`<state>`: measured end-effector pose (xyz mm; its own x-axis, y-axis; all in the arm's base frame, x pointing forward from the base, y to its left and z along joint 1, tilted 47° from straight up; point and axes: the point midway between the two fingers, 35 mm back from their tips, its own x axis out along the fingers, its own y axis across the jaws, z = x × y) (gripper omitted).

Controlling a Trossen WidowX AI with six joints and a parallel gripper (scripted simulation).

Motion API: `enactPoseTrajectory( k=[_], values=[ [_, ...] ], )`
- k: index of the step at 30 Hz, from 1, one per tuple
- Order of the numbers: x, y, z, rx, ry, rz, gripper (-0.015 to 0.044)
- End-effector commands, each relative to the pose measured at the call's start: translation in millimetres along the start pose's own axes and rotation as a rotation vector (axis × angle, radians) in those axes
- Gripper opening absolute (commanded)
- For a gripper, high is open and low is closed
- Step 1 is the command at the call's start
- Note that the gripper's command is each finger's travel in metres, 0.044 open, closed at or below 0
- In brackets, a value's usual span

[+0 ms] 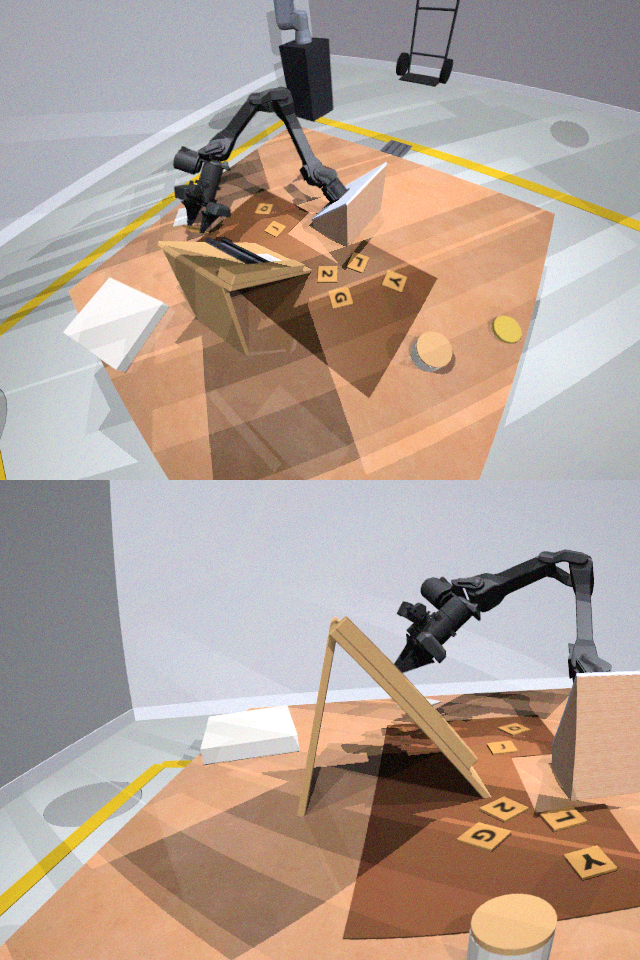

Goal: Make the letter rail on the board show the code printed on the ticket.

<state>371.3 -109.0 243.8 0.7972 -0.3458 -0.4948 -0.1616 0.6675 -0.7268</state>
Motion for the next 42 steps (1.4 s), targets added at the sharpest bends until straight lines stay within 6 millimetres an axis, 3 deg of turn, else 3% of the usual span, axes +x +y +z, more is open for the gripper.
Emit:
enactPoseTrajectory(
  k=[1, 42],
  values=[
    [0.5, 3.3, -1.6, 0.002, 0.003, 0.001, 0.0000],
    [0.9, 24.5, -2.1, 0.002, 0.004, 0.002, 0.0000]
  ],
)
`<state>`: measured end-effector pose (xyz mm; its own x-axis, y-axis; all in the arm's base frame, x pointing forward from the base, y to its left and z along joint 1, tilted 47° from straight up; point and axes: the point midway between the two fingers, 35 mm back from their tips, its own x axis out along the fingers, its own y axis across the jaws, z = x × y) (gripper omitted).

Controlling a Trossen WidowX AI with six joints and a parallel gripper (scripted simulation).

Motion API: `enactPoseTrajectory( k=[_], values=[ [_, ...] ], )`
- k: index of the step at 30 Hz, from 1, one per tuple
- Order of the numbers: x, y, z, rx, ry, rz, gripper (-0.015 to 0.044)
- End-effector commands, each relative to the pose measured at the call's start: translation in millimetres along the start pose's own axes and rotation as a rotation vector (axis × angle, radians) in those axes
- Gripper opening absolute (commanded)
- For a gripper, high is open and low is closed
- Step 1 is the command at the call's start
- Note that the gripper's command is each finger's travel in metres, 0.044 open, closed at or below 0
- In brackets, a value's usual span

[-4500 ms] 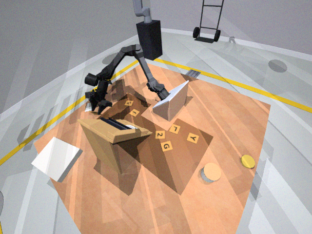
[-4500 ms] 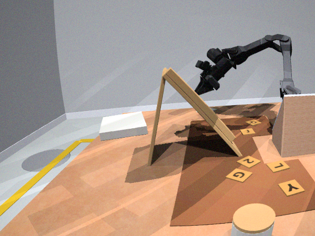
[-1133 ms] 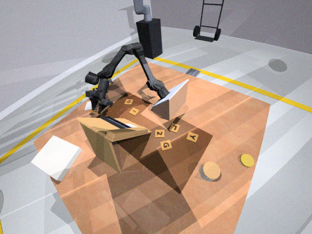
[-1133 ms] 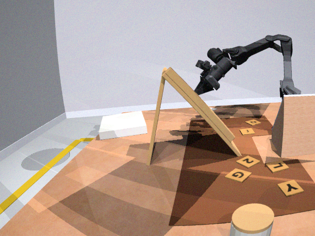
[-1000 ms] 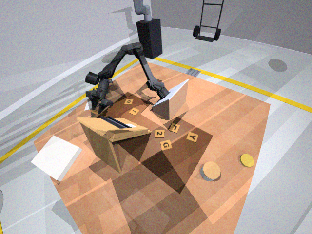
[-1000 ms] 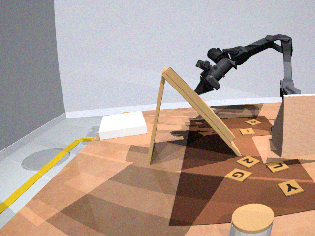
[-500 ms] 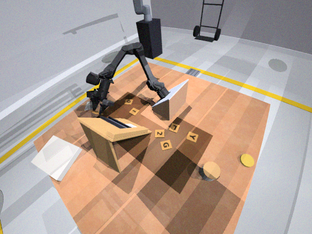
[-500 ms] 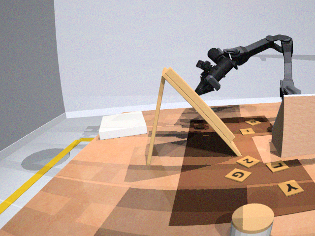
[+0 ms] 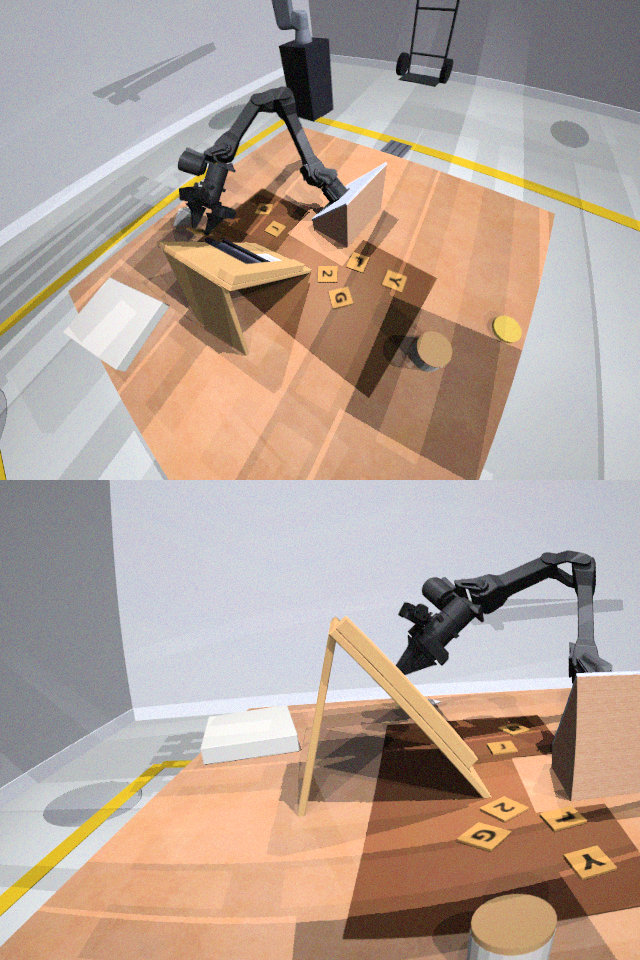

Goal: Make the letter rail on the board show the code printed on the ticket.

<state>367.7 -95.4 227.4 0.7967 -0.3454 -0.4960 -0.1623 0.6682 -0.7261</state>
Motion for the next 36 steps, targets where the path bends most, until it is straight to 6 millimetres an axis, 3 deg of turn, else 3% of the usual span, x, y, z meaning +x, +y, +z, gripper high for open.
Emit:
enactPoseTrajectory(
  k=[1, 36],
  values=[
    [0.3, 3.5, -1.2, 0.002, 0.003, 0.001, 0.0000],
    [0.5, 21.1, -1.1, 0.002, 0.003, 0.002, 0.0000]
  ],
)
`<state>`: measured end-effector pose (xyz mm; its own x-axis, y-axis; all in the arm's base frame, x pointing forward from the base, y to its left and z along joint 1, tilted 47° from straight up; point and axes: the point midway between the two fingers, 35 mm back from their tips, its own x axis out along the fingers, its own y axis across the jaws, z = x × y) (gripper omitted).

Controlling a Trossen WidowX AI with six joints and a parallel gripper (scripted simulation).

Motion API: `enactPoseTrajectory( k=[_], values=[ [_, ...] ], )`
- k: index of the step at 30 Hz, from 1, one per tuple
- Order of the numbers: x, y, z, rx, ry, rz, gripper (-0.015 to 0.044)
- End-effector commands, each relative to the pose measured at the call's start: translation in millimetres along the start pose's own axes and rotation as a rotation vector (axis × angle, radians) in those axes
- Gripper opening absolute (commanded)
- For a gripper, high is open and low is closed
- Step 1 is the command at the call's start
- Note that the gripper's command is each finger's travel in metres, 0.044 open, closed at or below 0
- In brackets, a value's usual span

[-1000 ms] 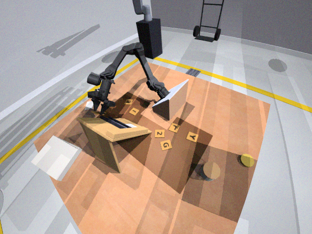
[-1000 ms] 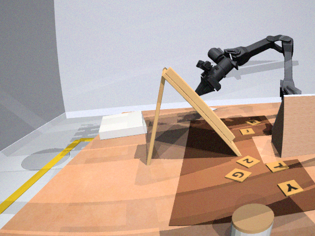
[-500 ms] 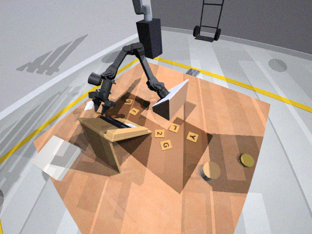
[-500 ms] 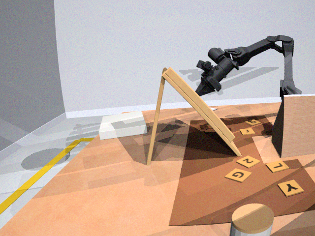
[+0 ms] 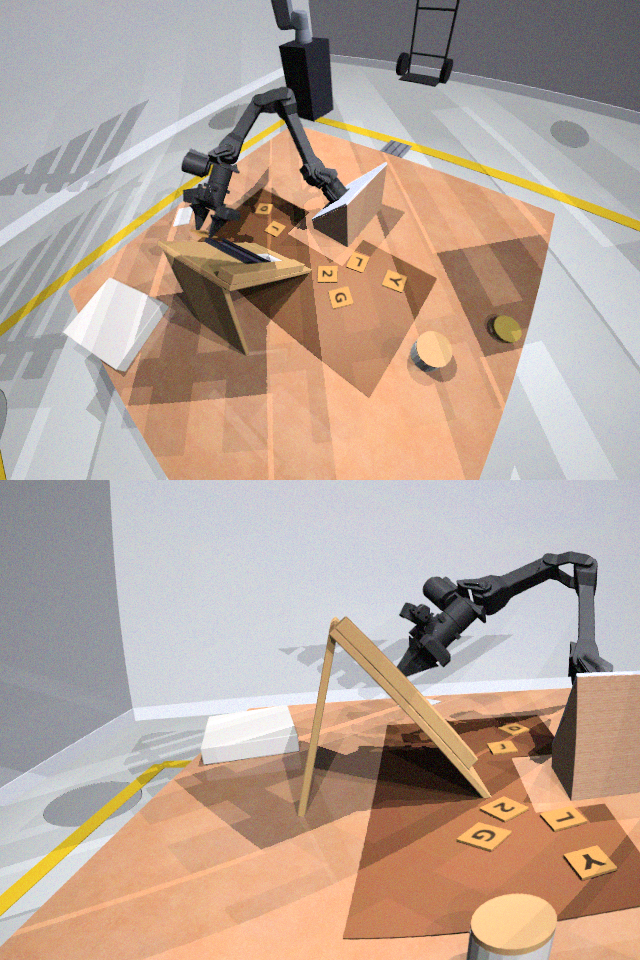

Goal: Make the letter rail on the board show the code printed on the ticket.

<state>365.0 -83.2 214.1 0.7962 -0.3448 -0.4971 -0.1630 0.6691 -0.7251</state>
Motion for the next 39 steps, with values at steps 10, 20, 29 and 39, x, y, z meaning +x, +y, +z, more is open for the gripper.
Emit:
enactPoseTrajectory(
  k=[10, 20, 29, 39],
  values=[
    [0.3, 7.9, -1.1, 0.002, 0.003, 0.001, 0.0000],
    [0.3, 13.0, -1.1, 0.002, 0.003, 0.002, 0.0000],
    [0.3, 17.5, -1.0, 0.002, 0.003, 0.002, 0.0000],
    [0.3, 22.5, -0.9, 0.002, 0.003, 0.002, 0.0000]
  ],
)
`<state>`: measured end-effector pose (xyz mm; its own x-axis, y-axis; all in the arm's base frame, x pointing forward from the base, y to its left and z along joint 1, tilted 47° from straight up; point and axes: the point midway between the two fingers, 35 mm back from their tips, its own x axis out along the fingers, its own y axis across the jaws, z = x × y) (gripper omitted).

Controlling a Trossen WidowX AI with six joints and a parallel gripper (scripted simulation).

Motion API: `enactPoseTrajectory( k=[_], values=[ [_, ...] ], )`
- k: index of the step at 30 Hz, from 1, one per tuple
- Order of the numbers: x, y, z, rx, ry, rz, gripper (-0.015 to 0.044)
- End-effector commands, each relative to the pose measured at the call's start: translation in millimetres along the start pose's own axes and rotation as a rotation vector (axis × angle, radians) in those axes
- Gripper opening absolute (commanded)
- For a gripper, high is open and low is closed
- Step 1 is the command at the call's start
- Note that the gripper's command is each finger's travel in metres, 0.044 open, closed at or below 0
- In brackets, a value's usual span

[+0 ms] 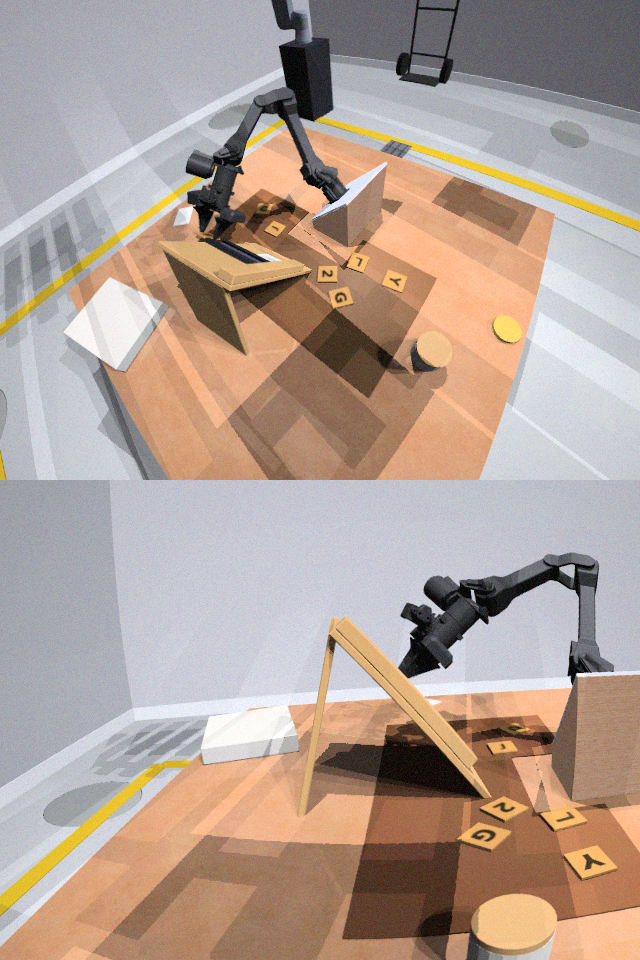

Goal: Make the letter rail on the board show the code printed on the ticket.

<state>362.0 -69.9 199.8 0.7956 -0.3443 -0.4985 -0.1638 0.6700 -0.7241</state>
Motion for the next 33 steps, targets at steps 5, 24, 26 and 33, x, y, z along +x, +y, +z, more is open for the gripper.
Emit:
enactPoseTrajectory(
  k=[5, 24, 26, 33],
  values=[
    [0.2, 5.3, -1.1, 0.002, 0.003, 0.001, 0.0000],
    [0.2, 14.8, -1.0, 0.002, 0.003, 0.001, 0.0000],
    [0.2, 15.9, -1.0, 0.002, 0.003, 0.001, 0.0000],
    [0.2, 19.4, -0.9, 0.002, 0.003, 0.002, 0.0000]
  ],
)
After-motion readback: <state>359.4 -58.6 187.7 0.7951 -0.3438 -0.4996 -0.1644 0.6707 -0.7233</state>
